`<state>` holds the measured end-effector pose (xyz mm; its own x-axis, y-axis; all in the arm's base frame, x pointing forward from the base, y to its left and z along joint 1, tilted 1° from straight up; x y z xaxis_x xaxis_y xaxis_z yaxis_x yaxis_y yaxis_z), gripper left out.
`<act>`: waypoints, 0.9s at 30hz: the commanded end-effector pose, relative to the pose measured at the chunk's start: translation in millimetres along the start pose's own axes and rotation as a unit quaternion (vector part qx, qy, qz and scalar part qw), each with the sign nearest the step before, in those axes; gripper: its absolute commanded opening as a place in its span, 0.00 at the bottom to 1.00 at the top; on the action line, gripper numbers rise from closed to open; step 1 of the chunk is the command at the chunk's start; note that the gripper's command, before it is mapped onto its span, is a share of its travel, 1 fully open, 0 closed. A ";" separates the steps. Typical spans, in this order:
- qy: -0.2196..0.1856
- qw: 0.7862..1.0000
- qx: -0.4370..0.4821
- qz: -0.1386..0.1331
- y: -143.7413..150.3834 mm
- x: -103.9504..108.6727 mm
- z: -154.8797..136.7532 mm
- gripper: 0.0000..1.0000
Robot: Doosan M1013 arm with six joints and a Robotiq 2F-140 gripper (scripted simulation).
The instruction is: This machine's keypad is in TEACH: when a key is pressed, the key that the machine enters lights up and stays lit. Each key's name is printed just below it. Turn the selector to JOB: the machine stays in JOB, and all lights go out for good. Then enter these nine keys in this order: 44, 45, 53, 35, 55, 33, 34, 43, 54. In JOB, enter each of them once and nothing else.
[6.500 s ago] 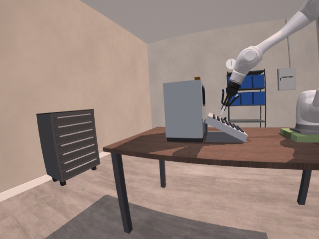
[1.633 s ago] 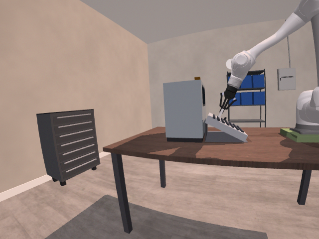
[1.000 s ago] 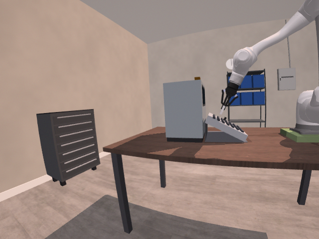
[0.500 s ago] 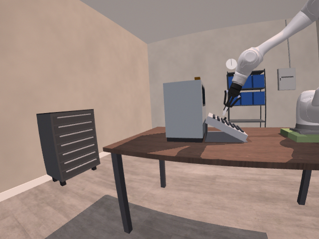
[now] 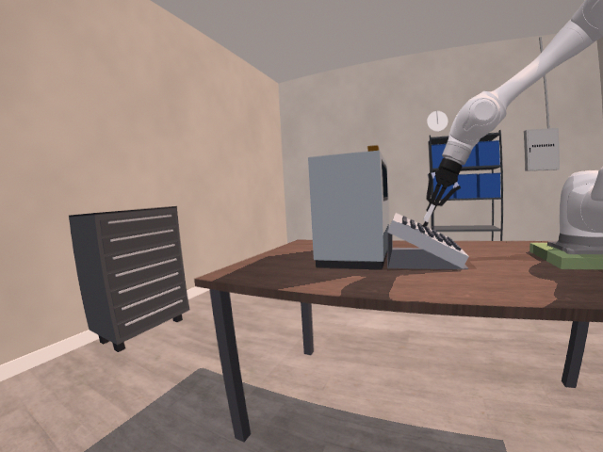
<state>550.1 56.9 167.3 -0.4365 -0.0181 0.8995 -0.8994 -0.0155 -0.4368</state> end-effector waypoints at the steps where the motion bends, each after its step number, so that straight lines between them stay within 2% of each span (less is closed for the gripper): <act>1: 0.000 1.000 0.000 0.000 0.0 -3.1 -0.1 0.00; 14: 0.000 1.000 0.000 0.000 0.0 -18.3 -0.1 0.00; 27: 0.000 1.000 0.000 0.000 0.0 -19.0 -0.1 0.00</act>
<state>558.4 57.3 150.2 -0.4369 -0.0182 0.8993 -0.8992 -0.0157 -0.4372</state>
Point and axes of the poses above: the point where the finger pads meet when closed, its own x axis back along the fingers, its own y axis across the jaws, z = x × y, the point moved 3 cm from there along x, back along the fingers, and after that the axes turned 2 degrees about -x, right-handed, at the moved point
